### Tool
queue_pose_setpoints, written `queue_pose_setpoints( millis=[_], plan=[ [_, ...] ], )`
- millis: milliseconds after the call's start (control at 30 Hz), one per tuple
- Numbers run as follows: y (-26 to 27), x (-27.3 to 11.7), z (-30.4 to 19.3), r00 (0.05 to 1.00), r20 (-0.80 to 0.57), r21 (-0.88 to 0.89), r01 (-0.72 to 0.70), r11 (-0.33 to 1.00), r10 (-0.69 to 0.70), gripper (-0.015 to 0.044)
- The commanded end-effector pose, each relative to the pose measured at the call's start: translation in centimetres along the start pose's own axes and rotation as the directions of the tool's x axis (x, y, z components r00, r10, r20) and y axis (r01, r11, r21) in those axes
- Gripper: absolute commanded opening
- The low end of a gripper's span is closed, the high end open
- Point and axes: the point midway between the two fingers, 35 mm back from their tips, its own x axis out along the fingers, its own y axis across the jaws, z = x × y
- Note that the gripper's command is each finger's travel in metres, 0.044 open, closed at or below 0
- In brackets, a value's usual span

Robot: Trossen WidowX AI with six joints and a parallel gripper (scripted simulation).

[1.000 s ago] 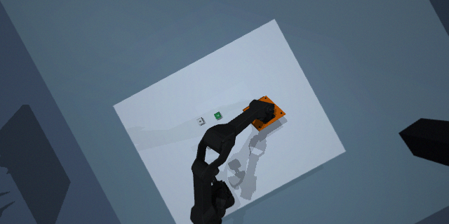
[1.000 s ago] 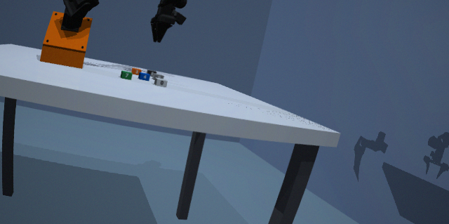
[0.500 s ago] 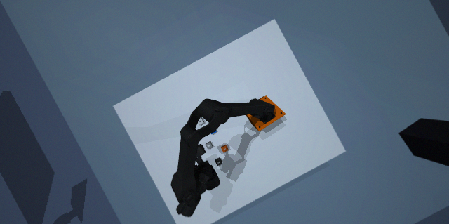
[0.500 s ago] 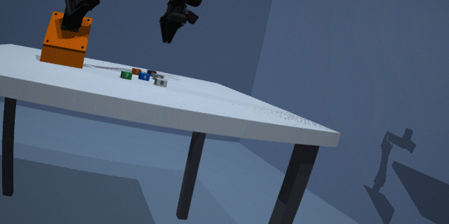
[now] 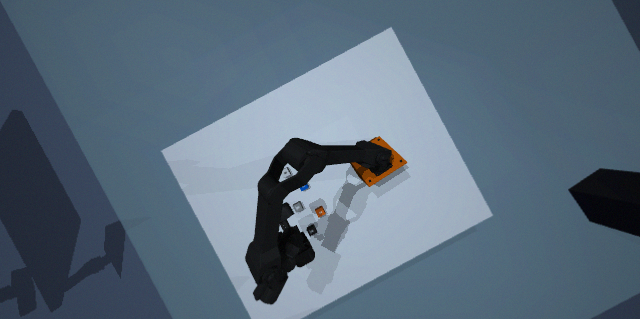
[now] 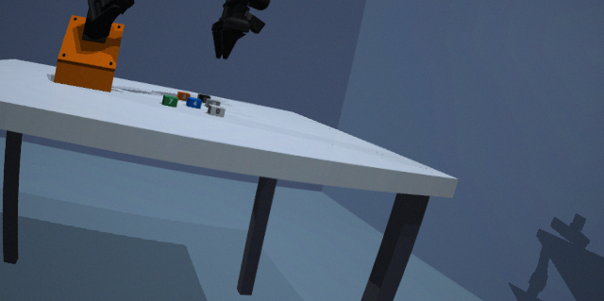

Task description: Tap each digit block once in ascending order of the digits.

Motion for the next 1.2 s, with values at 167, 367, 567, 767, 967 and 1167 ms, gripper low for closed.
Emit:
queue_pose_setpoints(
  millis=[167, 367, 567, 767, 967, 1167],
  plan=[
    [-0.5, 0.0, 0.0, 1.0, 0.001, -0.002, 0.001, 1.0, -0.001, 0.04],
    [-9.6, -0.1, -0.4, 1.0, 0.001, -0.004, -0.002, 1.0, 0.002, 0.04],
    [-15.2, 0.0, -2.0, 1.0, 0.0, -0.003, 0.008, 1.0, -0.008, 0.04],
    [-15.2, 0.0, -2.0, 1.0, 0.0, -0.003, 0.008, 1.0, -0.008, 0.04],
    [-15.2, 0.0, -2.0, 1.0, 0.0, -0.003, 0.008, 1.0, -0.008, 0.04],
    [-15.2, 0.0, -2.0, 1.0, 0.0, -0.003, 0.008, 1.0, -0.008, 0.04]
  ],
)
